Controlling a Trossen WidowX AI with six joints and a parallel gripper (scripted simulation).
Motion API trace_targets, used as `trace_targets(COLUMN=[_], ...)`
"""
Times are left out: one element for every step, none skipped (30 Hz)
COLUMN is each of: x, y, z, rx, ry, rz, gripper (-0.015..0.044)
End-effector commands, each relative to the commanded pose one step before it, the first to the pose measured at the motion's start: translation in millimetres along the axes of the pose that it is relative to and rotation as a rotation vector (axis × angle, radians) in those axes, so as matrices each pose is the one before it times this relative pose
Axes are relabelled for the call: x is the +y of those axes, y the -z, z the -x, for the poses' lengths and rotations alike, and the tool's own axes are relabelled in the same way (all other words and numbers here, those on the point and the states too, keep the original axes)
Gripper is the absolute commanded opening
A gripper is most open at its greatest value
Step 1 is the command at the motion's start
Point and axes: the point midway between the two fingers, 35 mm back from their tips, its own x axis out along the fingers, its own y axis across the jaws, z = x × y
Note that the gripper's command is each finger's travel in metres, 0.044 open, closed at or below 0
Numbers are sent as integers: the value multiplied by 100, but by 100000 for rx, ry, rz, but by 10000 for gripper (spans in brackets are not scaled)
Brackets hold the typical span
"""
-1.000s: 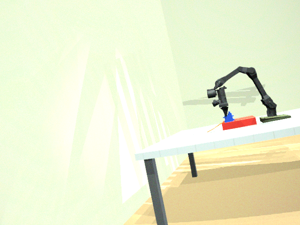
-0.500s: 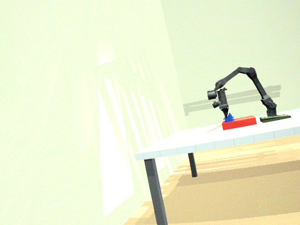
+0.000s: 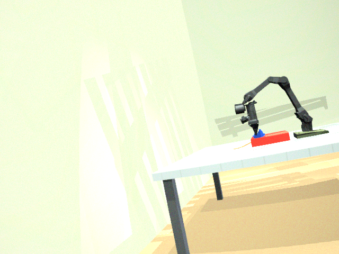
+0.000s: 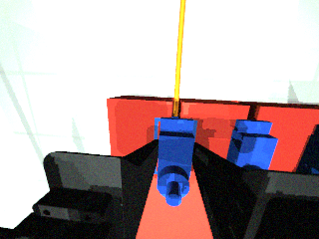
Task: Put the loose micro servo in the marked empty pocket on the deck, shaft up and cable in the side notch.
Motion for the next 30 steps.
trace_targets(x=[-6, 0, 0, 0, 0, 0, 0, 0, 0, 0, 0, 0, 0, 0, 0, 0, 0, 5, 2, -2, 0, -1, 0, 0, 0, 0, 0, 3, 4, 3], y=[23, 0, 0, 0, 0, 0, 1, 0, 0, 0, 0, 0, 0, 0, 1, 0, 0, -10, 1, 8, 0, 7, 0, 0, 0, 0, 0, -16, -21, -10], z=[-408, -65, -57, -75, -89, -103, -75, -61, -76, -66, -57, -75, -89, -103, -75, -56, -66, 157, 126, -16, 0, -11, 0, 0, 0, 0, 0, 278, 452, 677], rx=[-38, 0, 0, 0, 0, 0, 0, 0, 0, 0, 0, 0, 0, 0, 0, 0, 0, -2, 0, 1, 0, 1, 0, 0, 0, 0, 0, -2, -3, -3], ry=[124, 0, 0, 0, 0, 0, 0, 0, 0, 0, 0, 0, 0, 0, 0, 0, 0, 0, 0, 0, 0, 0, 0, 0, 0, 0, 0, 0, 0, 1], rz=[57, 0, 0, 0, 0, 0, 0, 0, 0, 0, 0, 0, 0, 0, 0, 0, 0, 0, 0, 0, 0, 0, 0, 0, 0, 0, 0, 0, 0, 0], gripper=[0, 0, 0, 0, 0, 0, 0, 0, 0, 0, 0, 0, 0, 0, 0, 0, 0, 26, 53, 79, 105, 131, 157, 184, 187, 187, 187, 187, 187, 187])
